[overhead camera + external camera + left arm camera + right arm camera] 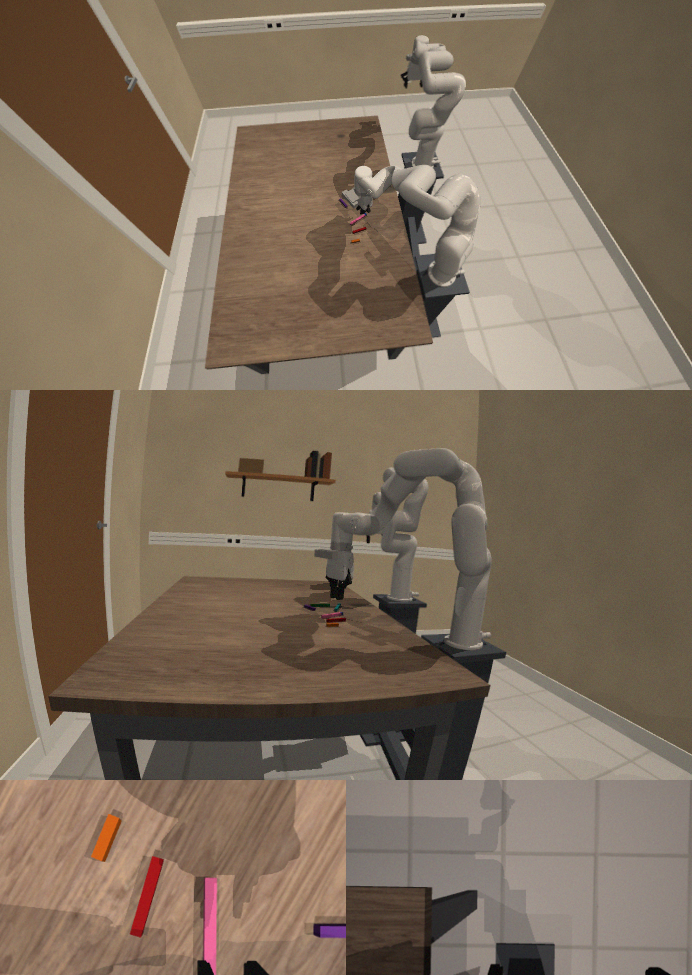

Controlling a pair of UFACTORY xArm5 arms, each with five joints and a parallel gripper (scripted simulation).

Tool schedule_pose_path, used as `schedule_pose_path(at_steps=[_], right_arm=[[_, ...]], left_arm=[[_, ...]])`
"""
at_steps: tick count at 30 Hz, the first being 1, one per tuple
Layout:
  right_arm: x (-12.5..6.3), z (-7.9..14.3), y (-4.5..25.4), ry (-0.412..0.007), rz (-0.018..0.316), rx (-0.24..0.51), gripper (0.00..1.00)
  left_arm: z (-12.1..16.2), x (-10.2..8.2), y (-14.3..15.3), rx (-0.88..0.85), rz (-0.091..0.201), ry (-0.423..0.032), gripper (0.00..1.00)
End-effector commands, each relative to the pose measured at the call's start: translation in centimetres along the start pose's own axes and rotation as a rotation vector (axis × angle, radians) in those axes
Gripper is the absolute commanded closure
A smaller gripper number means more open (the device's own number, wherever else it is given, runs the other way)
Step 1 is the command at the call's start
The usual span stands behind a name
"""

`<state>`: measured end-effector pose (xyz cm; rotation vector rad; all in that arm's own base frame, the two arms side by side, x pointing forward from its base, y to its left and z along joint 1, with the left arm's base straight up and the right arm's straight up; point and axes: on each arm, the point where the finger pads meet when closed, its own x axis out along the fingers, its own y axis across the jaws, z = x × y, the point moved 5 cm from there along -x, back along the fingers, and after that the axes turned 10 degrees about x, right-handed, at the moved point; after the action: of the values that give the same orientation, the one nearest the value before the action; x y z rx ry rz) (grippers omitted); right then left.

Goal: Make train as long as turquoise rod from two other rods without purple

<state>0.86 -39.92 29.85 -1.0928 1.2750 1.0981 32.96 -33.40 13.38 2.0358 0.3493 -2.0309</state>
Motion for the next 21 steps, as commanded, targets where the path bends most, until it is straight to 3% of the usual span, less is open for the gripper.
schedule_pose_path(at_steps=[1, 6, 11, 12, 21], right_arm=[[-0.2, -0.1, 0.0, 0.004, -0.001, 0.0, 0.0], [-0.2, -0.1, 0.0, 0.004, -0.001, 0.0, 0.0], [-0.2, -0.1, 0.0, 0.004, -0.001, 0.0, 0.0], [-0.2, -0.1, 0.0, 0.004, -0.001, 0.0, 0.0], [-0.2, -0.1, 0.0, 0.004, -0.001, 0.0, 0.0]], left_arm=[[0.0, -1.5, 0.0, 0.0, 0.0, 0.0, 0.74], [0.0, -3.1, 0.0, 0.0, 0.0, 0.0, 0.74], [0.0, -3.4, 0.0, 0.0, 0.0, 0.0, 0.74], [0.0, -3.4, 0.0, 0.0, 0.0, 0.0, 0.0], [0.0, -3.4, 0.0, 0.0, 0.0, 0.0, 0.0]])
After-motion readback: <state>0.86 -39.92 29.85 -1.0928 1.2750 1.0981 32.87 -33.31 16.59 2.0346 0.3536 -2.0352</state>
